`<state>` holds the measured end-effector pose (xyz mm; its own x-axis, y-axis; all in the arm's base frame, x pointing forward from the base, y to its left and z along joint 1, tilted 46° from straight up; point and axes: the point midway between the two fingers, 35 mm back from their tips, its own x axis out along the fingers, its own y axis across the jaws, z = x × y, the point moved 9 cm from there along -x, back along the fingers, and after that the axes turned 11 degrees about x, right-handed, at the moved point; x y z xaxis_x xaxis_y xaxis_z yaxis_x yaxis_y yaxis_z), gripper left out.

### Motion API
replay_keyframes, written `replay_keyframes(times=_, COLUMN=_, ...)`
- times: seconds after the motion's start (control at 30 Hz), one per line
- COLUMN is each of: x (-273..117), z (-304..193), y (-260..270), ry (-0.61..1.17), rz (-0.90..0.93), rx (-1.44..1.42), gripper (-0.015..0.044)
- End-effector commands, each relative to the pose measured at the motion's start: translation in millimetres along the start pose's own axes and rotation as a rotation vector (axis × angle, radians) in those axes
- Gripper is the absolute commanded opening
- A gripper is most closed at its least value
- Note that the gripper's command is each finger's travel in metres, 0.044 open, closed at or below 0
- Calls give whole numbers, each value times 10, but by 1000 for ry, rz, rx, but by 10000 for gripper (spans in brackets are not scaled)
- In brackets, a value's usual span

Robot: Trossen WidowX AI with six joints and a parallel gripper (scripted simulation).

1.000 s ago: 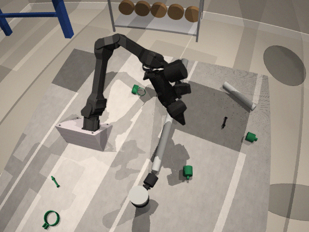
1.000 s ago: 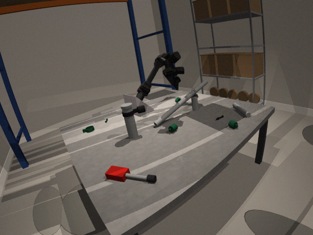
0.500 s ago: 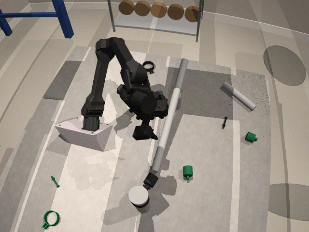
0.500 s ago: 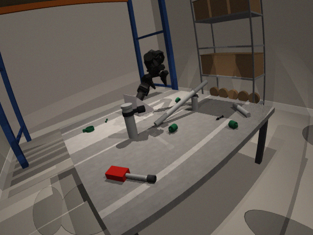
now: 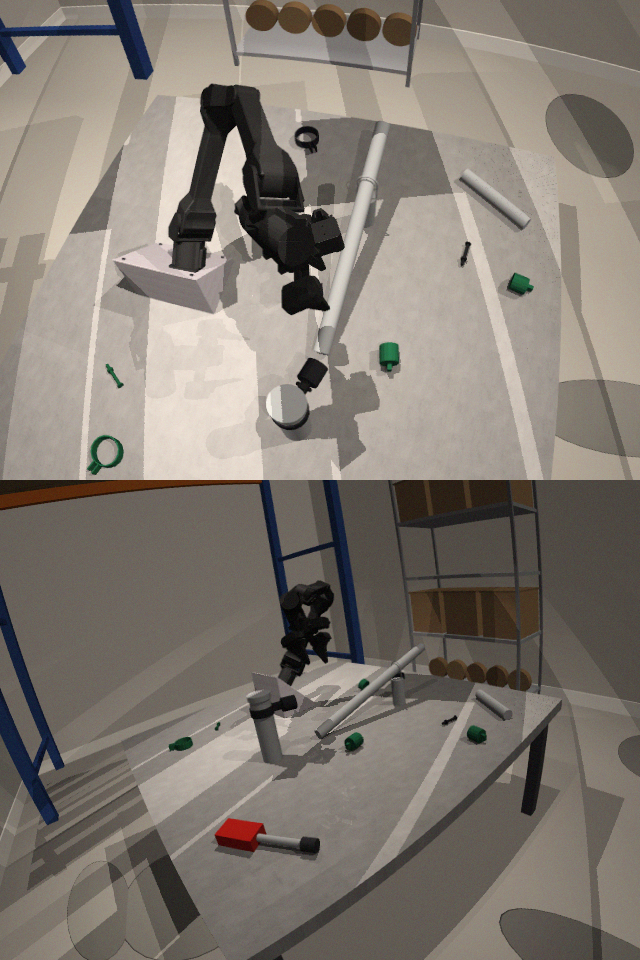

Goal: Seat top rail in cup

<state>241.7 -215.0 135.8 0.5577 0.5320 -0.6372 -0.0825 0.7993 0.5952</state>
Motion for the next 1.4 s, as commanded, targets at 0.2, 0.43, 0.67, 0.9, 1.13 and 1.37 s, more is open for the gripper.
replay_keyframes(times=0.2, x=163, z=-303, y=-860, ry=66, rz=-61, rx=-852, gripper=440)
replay_keyframes(times=0.43, x=184, z=-354, y=-956, ry=77, rz=-64, rx=-955, gripper=440)
replay_keyframes(times=0.67, x=184, z=-354, y=-956, ry=77, rz=-64, rx=-955, gripper=440)
replay_keyframes(times=0.9, x=199, z=-362, y=-954, ry=77, rz=-64, rx=-955, gripper=440)
replay_keyframes(times=1.13, x=444, z=-500, y=-916, ry=77, rz=-63, rx=-955, gripper=440)
replay_keyframes(times=1.37, x=484, z=-499, y=-923, ry=77, rz=-64, rx=-955, gripper=440)
